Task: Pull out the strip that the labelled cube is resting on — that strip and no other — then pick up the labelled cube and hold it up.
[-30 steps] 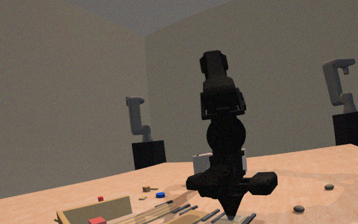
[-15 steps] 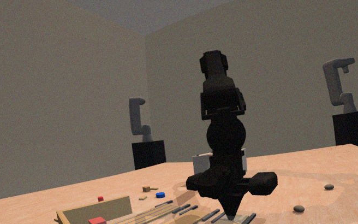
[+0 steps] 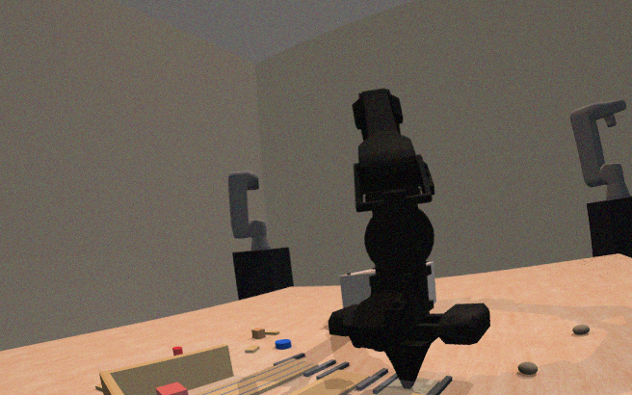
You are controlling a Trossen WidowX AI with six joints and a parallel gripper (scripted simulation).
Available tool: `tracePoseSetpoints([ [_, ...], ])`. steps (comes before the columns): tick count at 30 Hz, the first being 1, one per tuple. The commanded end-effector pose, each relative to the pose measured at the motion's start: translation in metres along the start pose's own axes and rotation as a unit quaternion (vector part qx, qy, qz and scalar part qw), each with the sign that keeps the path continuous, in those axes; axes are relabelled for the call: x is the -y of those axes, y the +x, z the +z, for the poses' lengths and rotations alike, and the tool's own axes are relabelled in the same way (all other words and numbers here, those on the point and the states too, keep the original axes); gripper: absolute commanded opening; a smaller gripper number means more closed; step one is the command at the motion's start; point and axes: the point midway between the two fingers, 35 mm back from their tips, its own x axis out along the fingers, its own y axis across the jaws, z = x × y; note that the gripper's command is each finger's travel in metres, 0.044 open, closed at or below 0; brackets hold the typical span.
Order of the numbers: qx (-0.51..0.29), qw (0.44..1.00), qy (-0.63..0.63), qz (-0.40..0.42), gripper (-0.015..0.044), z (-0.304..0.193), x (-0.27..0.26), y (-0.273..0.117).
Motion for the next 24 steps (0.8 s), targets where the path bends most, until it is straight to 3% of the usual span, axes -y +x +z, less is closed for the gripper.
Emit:
tracePoseSetpoints([
  [1,0.000,1.000,0.000,0.002,0.0000,0.001,-0.001,0.002],
  [24,-0.001,1.000,0.000,0.002,0.0000,-0.028,-0.001,0.004],
])
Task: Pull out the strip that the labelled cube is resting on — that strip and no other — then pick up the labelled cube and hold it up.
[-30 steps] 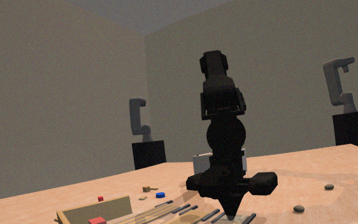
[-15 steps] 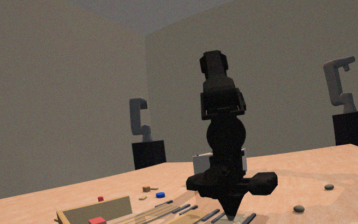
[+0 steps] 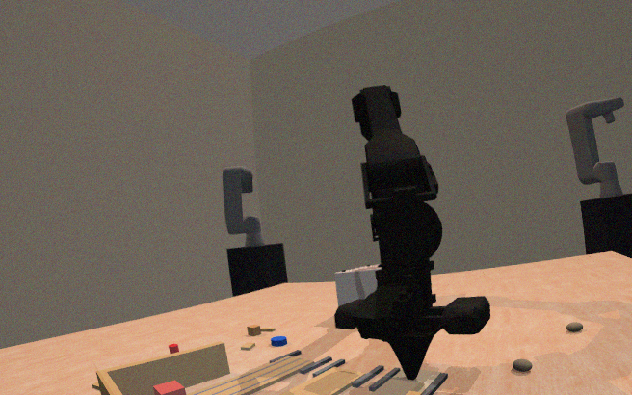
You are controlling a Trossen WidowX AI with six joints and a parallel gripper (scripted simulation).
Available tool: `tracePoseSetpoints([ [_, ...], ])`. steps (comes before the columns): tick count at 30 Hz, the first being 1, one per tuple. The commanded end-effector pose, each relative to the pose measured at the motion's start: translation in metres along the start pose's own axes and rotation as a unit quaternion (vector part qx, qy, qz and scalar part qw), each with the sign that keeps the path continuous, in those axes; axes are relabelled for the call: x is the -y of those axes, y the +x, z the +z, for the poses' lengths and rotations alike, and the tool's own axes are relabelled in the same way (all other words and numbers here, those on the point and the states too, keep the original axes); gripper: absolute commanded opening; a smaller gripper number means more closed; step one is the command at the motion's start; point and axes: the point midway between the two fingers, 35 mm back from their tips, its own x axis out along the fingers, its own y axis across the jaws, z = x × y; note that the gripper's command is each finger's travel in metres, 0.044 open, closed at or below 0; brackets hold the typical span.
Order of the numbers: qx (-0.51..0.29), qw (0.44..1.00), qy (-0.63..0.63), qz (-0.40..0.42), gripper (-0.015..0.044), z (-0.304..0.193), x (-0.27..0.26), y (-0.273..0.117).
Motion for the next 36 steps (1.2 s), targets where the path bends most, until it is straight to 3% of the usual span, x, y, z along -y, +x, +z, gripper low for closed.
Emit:
tracePoseSetpoints([
  [1,-0.008,1.000,0.001,-0.002,0.0000,-0.012,0.001,0.004],
  [36,-0.010,1.000,0.001,-0.002,0.0000,-0.065,0.000,0.005],
])
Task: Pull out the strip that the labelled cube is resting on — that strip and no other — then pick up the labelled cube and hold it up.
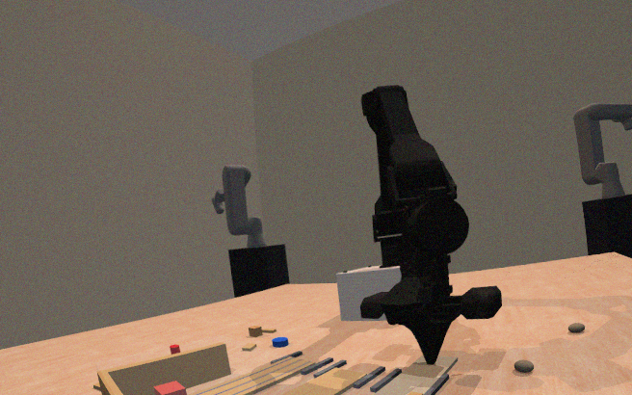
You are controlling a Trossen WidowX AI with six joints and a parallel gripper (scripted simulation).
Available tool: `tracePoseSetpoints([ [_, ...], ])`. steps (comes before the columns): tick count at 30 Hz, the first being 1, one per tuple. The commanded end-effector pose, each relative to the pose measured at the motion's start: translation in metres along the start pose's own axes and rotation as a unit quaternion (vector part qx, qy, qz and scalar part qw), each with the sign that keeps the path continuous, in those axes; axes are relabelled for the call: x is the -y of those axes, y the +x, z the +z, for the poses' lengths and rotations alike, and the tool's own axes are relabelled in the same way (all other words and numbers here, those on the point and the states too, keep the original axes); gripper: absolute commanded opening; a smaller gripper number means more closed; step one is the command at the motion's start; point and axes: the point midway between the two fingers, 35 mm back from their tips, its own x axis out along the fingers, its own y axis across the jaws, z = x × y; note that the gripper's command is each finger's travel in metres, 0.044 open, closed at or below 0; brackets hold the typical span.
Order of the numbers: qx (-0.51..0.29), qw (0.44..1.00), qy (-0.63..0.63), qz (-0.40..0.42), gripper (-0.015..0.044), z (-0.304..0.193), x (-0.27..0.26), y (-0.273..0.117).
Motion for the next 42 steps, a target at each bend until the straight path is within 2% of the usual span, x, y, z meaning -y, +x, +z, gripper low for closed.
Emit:
tracePoseSetpoints([
  [1,-0.011,1.000,0.000,-0.003,0.0000,-0.014,0.001,0.005],
  [42,-0.014,1.000,-0.001,-0.003,0.0000,-0.077,0.000,0.004],
])
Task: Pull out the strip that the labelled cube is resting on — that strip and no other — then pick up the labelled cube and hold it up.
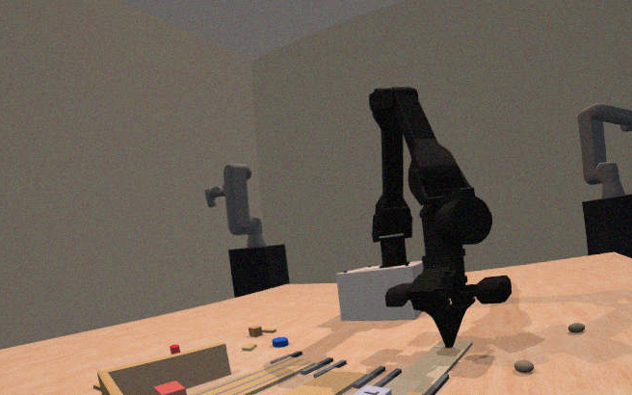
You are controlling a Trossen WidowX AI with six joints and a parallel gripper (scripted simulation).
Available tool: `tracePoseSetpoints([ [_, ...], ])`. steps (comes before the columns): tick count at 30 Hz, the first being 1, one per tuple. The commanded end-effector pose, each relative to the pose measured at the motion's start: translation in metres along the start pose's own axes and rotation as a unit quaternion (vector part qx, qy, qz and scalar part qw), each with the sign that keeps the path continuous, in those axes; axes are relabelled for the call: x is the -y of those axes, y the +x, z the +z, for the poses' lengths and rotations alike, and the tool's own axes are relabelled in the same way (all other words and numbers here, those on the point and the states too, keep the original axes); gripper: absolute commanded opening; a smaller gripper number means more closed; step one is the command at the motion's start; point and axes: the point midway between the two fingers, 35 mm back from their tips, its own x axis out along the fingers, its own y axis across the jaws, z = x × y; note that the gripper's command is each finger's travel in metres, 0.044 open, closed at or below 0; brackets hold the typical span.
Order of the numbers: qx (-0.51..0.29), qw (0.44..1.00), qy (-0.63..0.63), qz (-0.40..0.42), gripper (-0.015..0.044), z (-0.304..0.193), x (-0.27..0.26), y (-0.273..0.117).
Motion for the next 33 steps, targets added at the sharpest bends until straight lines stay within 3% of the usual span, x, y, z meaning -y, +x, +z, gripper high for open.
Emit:
tracePoseSetpoints([
  [1,-0.013,1.000,-0.001,-0.004,0.0000,-0.015,0.003,0.005],
  [33,-0.014,1.000,-0.001,-0.004,0.0000,-0.047,0.002,0.004],
])
